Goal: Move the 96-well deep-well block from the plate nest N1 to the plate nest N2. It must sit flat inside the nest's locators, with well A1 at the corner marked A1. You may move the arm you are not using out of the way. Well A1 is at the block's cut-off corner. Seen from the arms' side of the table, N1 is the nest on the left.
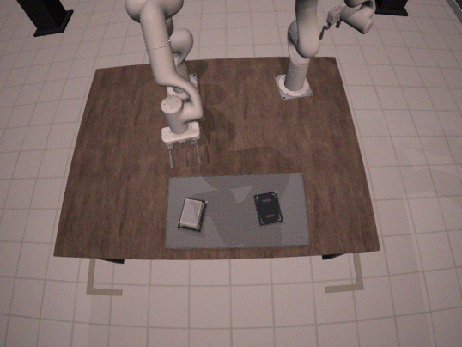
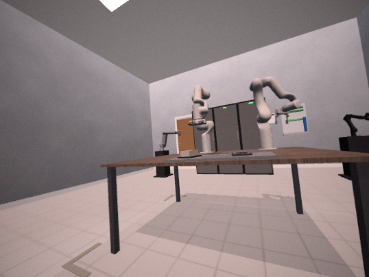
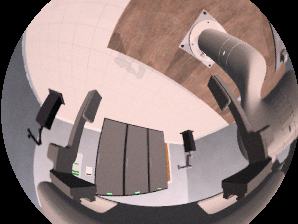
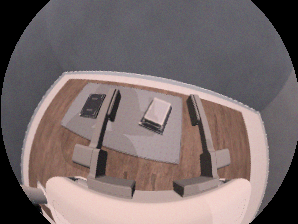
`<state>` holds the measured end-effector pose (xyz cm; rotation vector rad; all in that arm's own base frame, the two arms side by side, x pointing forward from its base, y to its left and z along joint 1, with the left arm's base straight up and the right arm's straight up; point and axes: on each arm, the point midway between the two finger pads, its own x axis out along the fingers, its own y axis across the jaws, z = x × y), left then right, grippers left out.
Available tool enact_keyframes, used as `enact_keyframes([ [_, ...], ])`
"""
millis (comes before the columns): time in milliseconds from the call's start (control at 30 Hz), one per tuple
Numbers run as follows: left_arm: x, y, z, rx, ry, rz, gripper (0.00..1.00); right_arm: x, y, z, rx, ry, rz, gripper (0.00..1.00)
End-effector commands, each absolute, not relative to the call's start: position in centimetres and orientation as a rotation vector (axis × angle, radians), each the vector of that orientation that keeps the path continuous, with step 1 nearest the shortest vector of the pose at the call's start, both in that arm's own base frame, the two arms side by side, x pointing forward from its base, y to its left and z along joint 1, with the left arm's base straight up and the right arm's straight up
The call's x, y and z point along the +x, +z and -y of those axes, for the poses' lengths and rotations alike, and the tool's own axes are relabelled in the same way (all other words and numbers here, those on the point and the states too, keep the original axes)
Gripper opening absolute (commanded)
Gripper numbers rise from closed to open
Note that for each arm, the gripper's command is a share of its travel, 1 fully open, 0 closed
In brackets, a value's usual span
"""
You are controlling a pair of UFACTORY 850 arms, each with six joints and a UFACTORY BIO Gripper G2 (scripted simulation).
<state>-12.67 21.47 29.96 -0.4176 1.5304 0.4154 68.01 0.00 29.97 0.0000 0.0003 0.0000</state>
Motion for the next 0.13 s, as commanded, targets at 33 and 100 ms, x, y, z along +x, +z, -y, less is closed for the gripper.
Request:
enact_keyframes([
  [33,-12.68,30.01,-21.53,-0.417,0.417,-1.53,1.0,68.06,30.11,0.0,0.0,0.0,0.002,0.37],
  [100,-12.68,30.01,-21.53,-0.417,0.417,-1.53,1.0,68.06,30.11,0.0,0.0,0.0,0.002,0.37],
])
